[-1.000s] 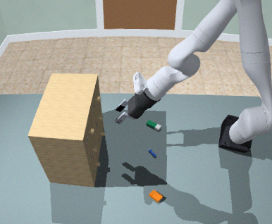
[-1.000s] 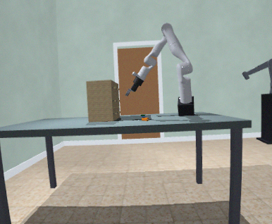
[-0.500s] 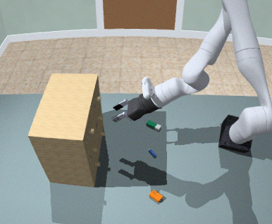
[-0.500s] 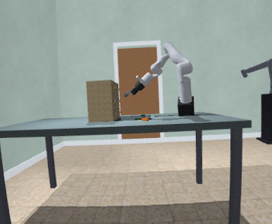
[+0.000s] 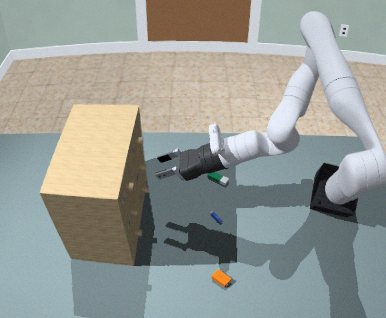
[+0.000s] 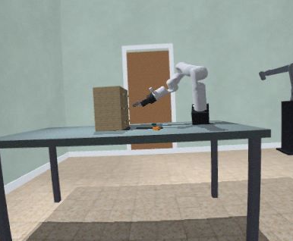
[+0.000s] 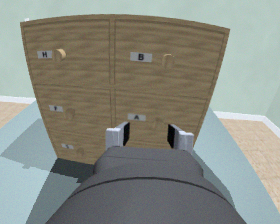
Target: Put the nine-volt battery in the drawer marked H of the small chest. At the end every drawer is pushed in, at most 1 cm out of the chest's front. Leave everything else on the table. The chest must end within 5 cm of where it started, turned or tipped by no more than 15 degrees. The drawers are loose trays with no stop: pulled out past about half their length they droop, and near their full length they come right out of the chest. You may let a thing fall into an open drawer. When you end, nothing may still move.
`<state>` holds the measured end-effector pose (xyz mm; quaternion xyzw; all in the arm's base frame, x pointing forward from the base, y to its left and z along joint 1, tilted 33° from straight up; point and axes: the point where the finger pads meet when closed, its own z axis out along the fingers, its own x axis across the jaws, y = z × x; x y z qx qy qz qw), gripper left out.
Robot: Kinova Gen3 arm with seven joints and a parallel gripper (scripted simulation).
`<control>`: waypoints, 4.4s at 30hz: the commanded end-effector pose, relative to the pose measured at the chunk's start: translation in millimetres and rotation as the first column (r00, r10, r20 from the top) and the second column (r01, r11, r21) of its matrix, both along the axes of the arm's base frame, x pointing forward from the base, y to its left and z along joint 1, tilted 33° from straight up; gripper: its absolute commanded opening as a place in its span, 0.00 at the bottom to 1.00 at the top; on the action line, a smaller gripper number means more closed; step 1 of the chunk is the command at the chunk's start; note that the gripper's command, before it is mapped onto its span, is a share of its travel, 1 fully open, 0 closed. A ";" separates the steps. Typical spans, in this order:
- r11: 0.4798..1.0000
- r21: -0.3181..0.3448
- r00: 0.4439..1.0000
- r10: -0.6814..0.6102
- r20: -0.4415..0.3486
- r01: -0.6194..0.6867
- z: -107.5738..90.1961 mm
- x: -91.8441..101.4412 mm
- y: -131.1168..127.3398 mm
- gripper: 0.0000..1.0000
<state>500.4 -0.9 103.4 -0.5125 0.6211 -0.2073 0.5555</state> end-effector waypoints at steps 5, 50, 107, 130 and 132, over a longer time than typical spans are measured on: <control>0.998 0.060 0.998 -0.033 0.046 0.030 -13.6 2.0 16.0 1.00; 0.994 0.076 0.989 -0.084 0.122 0.075 -19.4 6.6 21.1 1.00; 0.994 0.076 0.989 -0.084 0.122 0.075 -19.4 6.6 21.1 1.00; 0.996 0.069 0.995 -0.058 0.086 0.053 -16.7 4.8 18.7 1.00; 0.997 0.066 0.996 -0.051 0.075 0.046 -15.9 4.0 18.1 1.00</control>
